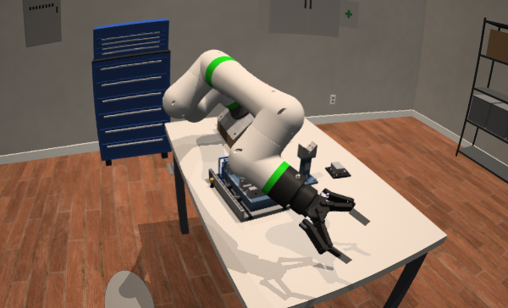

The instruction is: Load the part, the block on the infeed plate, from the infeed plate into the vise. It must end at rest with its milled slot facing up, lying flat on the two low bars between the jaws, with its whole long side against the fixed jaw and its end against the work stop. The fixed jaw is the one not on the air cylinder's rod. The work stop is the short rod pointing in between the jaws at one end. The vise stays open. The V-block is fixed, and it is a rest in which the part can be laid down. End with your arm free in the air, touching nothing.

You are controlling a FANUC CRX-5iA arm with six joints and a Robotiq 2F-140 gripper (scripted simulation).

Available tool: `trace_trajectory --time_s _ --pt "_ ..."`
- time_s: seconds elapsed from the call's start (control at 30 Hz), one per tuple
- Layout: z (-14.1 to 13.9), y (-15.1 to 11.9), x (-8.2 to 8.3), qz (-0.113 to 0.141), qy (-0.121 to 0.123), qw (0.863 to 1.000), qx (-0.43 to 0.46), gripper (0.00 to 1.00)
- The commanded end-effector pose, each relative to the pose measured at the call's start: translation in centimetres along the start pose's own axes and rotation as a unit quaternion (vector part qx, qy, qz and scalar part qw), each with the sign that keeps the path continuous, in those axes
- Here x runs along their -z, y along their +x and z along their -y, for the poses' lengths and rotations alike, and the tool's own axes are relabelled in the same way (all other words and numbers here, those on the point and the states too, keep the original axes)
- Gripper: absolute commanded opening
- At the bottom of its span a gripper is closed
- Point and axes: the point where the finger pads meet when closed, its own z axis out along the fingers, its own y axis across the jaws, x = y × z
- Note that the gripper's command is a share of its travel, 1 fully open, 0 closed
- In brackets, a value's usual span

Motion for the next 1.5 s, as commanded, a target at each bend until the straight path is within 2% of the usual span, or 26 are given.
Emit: trace_trajectory --time_s 0.0,0.6,0.67,0.73,0.8,0.83,0.87,0.9,0.93,1.0,1.03,1.1,1.13,1.23,1.27,1.3,1.37,1.47 --pt "0.0 0.1 0.0 0.0 0.0 1.0 0.0 1.0" --pt "0.4 0.1 -0.1 0.001 0.003 1.0 0.001 1.0" --pt "3.0 0.5 -0.6 0.011 0.02 1.0 0.006 1.0" --pt "8.6 1.2 -1.5 0.035 0.057 0.998 0.018 1.0" --pt "11.7 1.2 -1.7 0.067 0.098 0.992 0.034 1.0" --pt "13.5 1.3 -1.8 0.077 0.11 0.99 0.039 1.0" --pt "15.1 1.4 -1.9 0.078 0.111 0.99 0.04 1.0" --pt "16.8 1.1 -1.8 0.102 0.135 0.984 0.053 1.0" --pt "18.4 1.2 -1.8 0.107 0.14 0.983 0.055 1.0" --pt "21.8 1.0 -1.6 0.139 0.168 0.973 0.073 1.0" --pt "23.4 1.0 -1.6 0.14 0.169 0.973 0.074 1.0" --pt "23.4 1.0 -1.6 0.14 0.169 0.973 0.074 1.0" --pt "27.9 1.2 -1.4 0.14 0.169 0.973 0.074 1.0" --pt "28.7 1.2 -1.4 0.14 0.169 0.973 0.074 1.0" --pt "32.8 0.4 -0.5 0.178 0.195 0.96 0.096 1.0" --pt "34.0 -0.4 0.1 0.218 0.216 0.944 0.12 1.0" --pt "36.2 -0.3 0.4 0.219 0.216 0.944 0.121 1.0" --pt "39.8 -0.7 1.5 0.247 0.227 0.932 0.138 1.0"
